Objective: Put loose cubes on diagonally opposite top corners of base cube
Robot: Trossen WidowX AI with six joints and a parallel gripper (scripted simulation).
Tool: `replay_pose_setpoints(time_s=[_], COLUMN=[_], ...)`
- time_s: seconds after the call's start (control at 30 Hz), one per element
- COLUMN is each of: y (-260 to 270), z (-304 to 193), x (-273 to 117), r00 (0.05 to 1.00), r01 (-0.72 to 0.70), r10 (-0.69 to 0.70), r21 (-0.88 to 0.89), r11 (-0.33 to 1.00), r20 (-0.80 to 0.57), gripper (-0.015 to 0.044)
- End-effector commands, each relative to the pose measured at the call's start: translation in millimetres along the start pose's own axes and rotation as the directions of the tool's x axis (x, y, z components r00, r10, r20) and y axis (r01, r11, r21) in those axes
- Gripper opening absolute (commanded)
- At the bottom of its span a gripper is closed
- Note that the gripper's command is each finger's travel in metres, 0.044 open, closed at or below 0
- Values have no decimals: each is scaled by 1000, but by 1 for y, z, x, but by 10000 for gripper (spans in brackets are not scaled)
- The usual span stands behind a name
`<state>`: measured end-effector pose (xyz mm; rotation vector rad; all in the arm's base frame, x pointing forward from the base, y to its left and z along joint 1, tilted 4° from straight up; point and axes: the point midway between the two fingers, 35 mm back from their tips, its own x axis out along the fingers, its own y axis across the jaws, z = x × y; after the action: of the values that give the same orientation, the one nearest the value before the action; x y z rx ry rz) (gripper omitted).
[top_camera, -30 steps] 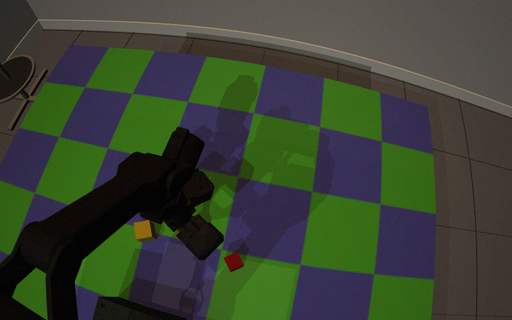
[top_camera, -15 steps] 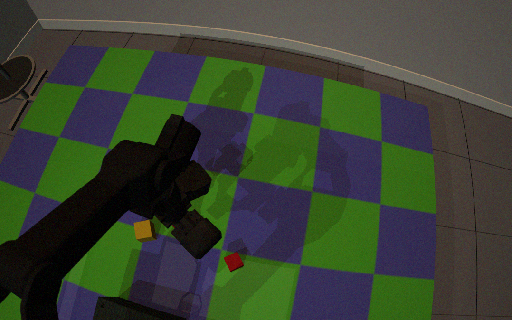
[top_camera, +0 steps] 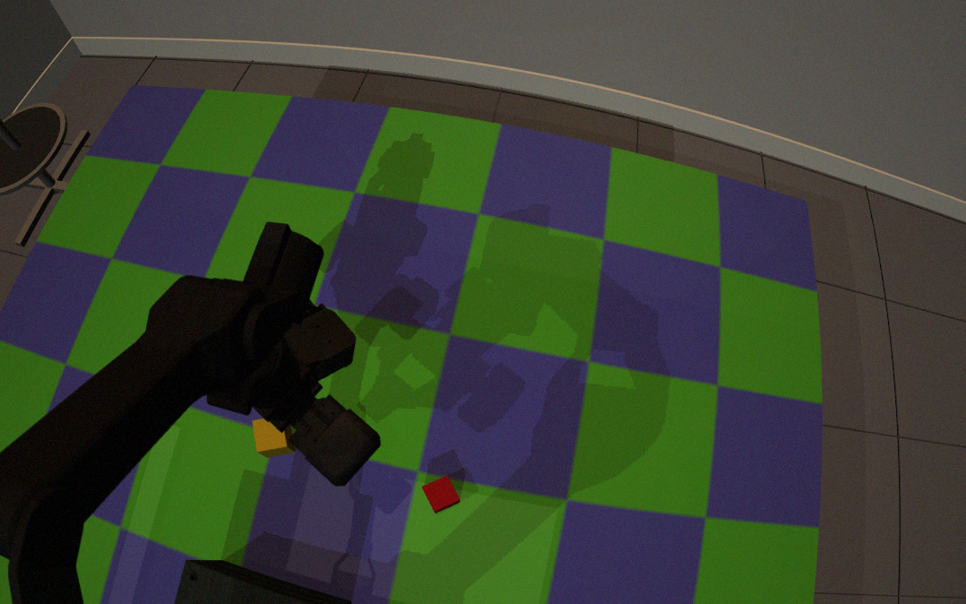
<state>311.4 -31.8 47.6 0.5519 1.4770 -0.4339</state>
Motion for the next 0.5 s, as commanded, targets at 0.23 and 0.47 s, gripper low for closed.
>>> replay_pose_setpoints(time_s=[0.23, 0.47], y=[23, 34], z=[-29, -46], x=[10, 16], r00=[1000, 1000], r01=[-2, -3], r10=[2, 3], r21=[-54, -87], r11=[999, 996], r20=[3, 2], gripper=[105, 105])
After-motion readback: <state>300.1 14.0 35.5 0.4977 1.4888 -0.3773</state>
